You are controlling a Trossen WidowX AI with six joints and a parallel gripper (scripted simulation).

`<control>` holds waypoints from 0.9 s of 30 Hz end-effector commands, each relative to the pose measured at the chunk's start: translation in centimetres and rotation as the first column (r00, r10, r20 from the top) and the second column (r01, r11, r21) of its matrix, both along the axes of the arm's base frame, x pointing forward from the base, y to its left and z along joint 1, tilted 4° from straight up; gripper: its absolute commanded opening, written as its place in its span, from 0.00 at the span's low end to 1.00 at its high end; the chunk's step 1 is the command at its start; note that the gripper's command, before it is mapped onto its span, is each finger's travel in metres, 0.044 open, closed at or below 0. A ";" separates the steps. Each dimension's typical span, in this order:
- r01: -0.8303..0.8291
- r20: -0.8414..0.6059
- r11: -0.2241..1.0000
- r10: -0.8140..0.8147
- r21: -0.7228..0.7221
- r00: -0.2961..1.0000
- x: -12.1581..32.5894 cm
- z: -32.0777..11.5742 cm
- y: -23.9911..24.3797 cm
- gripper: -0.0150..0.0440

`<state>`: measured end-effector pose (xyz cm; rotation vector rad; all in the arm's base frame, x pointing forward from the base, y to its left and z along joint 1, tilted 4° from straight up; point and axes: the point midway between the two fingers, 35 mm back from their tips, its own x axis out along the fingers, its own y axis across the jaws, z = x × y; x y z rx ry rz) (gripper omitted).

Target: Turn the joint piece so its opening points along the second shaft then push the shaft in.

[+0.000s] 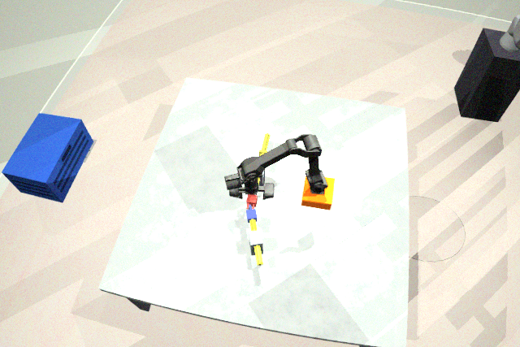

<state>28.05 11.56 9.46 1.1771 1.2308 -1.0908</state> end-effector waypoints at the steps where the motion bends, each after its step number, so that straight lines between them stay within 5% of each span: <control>1: -0.130 0.023 0.992 0.129 0.004 0.991 0.3 1.6 0.2 1.00; 13: -0.519 0.031 0.855 0.519 -0.021 0.854 0.4 5.3 0.0 1.00; 27: -0.856 0.029 0.514 0.858 -0.053 0.513 -0.2 9.6 -0.3 1.00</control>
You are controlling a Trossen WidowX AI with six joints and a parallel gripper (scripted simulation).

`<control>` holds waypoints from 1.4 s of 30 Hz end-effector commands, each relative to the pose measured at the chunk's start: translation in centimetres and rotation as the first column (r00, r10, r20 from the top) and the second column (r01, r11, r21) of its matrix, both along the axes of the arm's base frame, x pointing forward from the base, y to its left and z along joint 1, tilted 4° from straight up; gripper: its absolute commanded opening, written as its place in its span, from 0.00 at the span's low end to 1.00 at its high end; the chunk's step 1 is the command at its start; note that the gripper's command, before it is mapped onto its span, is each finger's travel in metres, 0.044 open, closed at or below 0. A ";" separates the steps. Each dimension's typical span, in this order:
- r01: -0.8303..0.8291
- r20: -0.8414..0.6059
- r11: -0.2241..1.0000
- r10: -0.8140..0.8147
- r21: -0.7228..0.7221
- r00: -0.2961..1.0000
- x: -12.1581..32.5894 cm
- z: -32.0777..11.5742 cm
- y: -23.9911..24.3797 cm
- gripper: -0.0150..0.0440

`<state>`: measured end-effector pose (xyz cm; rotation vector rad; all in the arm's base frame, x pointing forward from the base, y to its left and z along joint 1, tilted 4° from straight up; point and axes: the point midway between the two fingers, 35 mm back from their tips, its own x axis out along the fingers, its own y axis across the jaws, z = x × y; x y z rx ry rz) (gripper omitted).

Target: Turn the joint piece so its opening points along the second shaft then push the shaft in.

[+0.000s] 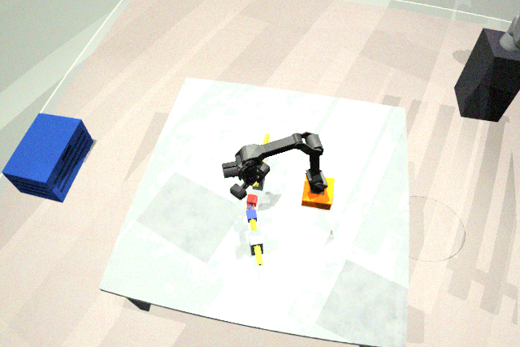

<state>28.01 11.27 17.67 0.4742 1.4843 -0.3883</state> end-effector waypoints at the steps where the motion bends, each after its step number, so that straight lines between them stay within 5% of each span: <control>1: -0.146 0.018 0.989 0.145 0.002 0.989 -0.2 1.7 -0.1 1.00; 11: -0.467 0.029 0.884 0.467 -0.020 0.884 -1.1 4.6 -0.5 1.00; 23: -0.483 0.028 0.875 0.483 -0.019 0.875 -1.2 4.9 -0.6 1.00; 42: 0.056 -0.070 0.980 -0.043 0.190 0.997 -0.6 2.0 -4.0 1.00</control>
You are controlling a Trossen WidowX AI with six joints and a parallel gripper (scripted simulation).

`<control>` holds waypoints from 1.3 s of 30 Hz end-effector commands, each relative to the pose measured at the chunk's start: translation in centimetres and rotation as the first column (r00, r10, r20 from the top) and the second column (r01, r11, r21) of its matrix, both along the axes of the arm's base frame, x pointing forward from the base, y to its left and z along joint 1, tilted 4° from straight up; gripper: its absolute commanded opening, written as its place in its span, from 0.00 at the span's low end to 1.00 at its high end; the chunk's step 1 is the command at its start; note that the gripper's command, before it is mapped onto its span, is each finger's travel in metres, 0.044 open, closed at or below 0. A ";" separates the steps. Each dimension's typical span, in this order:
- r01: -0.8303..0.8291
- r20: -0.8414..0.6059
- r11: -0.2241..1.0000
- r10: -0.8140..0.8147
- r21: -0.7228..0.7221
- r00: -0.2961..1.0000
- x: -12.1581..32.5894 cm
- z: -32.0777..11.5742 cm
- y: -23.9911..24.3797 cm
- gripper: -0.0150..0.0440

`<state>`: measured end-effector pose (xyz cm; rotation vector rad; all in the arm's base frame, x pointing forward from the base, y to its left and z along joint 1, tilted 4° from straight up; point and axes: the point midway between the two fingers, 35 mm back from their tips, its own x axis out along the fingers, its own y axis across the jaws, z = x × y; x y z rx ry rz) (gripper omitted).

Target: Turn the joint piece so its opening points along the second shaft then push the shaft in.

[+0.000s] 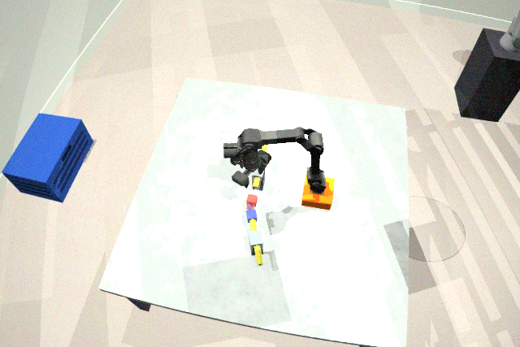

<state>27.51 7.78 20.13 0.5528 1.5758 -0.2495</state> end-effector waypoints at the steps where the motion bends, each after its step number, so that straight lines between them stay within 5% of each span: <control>1: 0.129 -0.038 0.991 -0.128 0.045 0.991 -0.1 -0.6 -0.7 1.00; 12: 0.458 -0.170 0.880 -0.436 0.128 0.884 0.0 -2.1 -2.6 1.00; 25: 0.775 -0.358 0.612 -0.695 0.160 0.623 -0.1 -3.6 -4.9 1.00; 31: 0.869 -0.439 0.472 -0.756 0.151 0.487 -0.2 -4.2 -5.9 1.00; 39: 0.871 -0.441 0.468 -0.757 0.150 0.482 -0.2 -4.2 -5.9 1.00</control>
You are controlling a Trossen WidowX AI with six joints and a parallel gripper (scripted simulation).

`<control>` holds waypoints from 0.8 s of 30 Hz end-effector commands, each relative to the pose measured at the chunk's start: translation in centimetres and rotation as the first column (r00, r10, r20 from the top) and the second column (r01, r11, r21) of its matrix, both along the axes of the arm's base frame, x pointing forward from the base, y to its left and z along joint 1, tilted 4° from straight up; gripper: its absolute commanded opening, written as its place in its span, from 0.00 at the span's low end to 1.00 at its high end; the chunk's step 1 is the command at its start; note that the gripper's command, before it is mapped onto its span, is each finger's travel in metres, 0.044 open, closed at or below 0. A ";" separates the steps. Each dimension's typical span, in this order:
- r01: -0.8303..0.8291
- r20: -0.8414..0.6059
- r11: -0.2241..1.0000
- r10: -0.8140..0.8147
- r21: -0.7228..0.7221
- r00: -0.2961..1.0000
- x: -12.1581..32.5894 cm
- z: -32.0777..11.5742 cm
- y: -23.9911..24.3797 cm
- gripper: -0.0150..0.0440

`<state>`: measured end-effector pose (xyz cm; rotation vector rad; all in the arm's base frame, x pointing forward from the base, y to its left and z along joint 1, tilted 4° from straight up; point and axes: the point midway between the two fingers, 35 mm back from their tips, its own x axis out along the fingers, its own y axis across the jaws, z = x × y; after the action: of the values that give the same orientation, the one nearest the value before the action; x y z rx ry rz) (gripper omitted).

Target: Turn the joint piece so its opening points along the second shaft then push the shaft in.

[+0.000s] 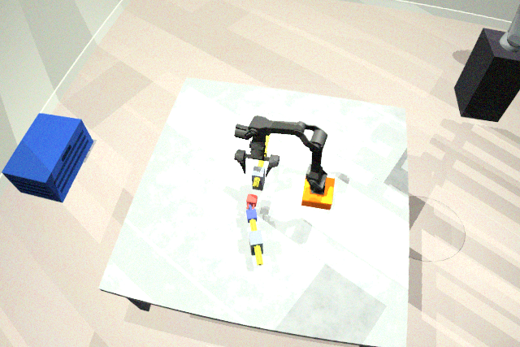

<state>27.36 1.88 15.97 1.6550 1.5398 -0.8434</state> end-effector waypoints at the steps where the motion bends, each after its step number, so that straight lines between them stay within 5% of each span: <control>1: 0.012 -0.003 1.000 -0.012 0.008 1.000 -0.1 0.0 0.0 1.00; 24: -0.473 0.225 0.805 0.567 -0.359 0.793 1.5 -0.7 -9.6 1.00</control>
<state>28.59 -6.06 15.45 1.1146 1.4614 -0.4806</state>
